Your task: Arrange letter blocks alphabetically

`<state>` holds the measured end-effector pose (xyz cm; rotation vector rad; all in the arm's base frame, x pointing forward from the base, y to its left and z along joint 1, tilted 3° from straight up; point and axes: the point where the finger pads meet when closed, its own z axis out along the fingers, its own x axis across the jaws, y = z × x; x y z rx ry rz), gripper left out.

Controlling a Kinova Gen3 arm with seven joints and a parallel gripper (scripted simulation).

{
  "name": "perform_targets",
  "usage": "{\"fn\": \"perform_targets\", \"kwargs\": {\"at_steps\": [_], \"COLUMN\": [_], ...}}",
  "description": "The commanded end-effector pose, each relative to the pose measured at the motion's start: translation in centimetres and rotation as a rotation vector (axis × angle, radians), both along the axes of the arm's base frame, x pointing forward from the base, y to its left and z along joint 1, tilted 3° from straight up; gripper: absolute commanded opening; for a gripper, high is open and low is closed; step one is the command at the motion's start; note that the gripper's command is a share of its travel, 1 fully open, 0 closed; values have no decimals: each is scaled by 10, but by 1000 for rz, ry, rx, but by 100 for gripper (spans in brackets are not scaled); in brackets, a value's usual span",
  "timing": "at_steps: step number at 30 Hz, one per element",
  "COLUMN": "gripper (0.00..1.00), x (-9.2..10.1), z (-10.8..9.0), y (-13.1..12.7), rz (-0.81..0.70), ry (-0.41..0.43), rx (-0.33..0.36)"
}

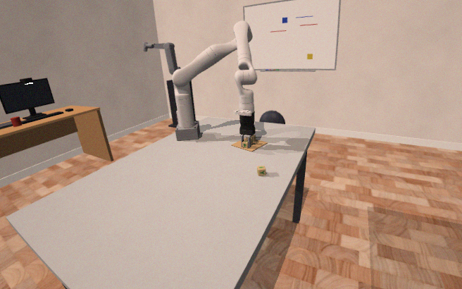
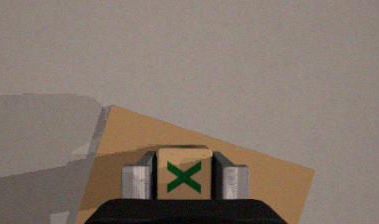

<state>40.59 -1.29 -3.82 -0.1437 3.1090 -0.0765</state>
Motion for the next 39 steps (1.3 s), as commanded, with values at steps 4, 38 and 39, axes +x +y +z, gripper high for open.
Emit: {"fn": "perform_targets", "kwargs": {"at_steps": [4,38,39], "gripper": [57,87,87], "x": [0,0,0], "z": [1,1,1], "y": [0,0,0], "rz": [0,0,0], "ry": [-1,-1,-1], "rx": [0,0,0]}}
